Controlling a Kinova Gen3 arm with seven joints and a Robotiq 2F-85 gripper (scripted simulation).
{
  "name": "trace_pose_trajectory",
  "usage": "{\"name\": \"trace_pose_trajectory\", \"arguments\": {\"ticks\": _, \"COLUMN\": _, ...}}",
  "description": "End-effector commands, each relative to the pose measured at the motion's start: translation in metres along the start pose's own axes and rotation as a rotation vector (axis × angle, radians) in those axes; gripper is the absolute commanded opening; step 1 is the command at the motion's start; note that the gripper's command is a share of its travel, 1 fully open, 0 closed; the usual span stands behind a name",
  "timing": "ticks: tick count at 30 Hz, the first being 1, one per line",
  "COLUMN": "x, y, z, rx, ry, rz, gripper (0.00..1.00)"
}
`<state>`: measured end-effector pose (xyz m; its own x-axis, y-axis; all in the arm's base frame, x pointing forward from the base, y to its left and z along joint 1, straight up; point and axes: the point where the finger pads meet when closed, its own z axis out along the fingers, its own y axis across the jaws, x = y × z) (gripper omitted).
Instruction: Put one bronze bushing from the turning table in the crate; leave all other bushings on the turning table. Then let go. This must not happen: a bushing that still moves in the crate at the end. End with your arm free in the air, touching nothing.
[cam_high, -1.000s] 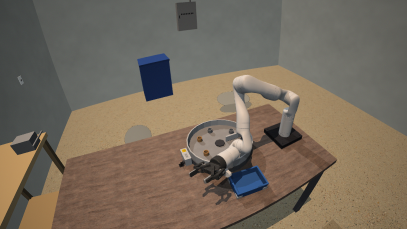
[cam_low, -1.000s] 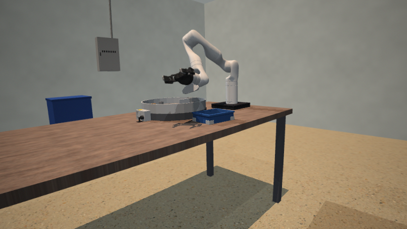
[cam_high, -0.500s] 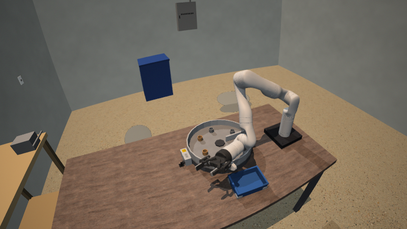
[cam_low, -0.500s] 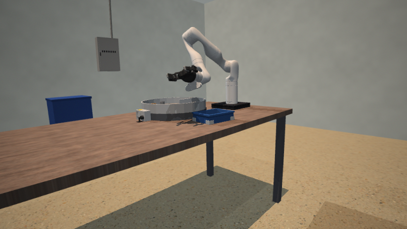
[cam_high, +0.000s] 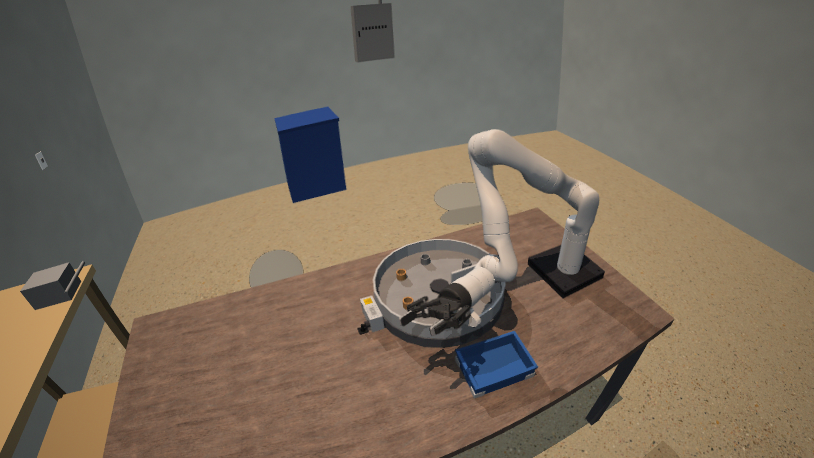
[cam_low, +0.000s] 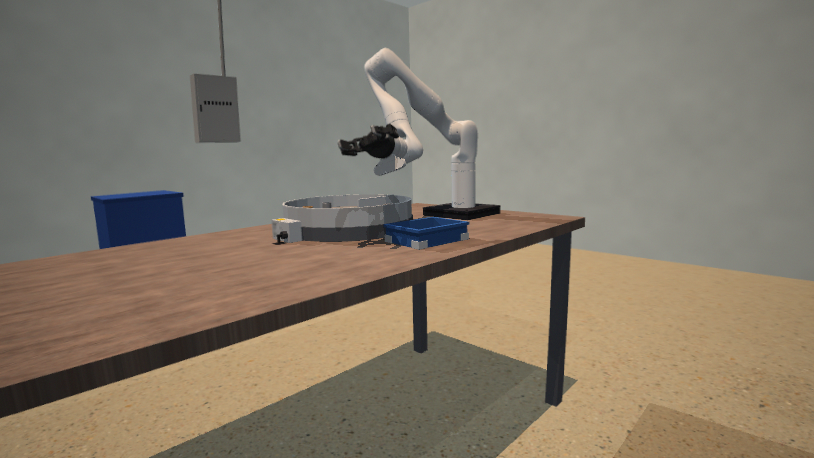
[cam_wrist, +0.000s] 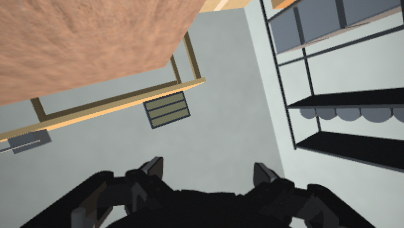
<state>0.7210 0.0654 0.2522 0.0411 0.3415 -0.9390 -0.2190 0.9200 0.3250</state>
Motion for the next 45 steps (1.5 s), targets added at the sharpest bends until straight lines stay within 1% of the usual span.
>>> {"name": "trace_pose_trajectory", "arguments": {"ticks": 1, "x": -0.018, "y": -0.004, "z": -0.018, "rx": 0.005, "ry": -0.004, "rz": -0.008, "gripper": 1.0}}
{"name": "trace_pose_trajectory", "arguments": {"ticks": 12, "x": -0.018, "y": -0.004, "z": -0.018, "rx": 0.005, "ry": -0.004, "rz": -0.008, "gripper": 1.0}}
{"name": "trace_pose_trajectory", "arguments": {"ticks": 17, "x": -0.045, "y": -0.004, "z": -0.063, "rx": 0.005, "ry": -0.003, "rz": -0.007, "gripper": 1.0}}
{"name": "trace_pose_trajectory", "arguments": {"ticks": 29, "x": -0.045, "y": -0.004, "z": -0.063, "rx": 0.005, "ry": -0.003, "rz": -0.007, "gripper": 1.0}}
{"name": "trace_pose_trajectory", "arguments": {"ticks": 34, "x": -0.071, "y": -0.004, "z": -0.108, "rx": 0.005, "ry": -0.002, "rz": -0.006, "gripper": 1.0}}
{"name": "trace_pose_trajectory", "arguments": {"ticks": 45, "x": -0.071, "y": -0.004, "z": -0.108, "rx": 0.005, "ry": -0.002, "rz": -0.006, "gripper": 1.0}}
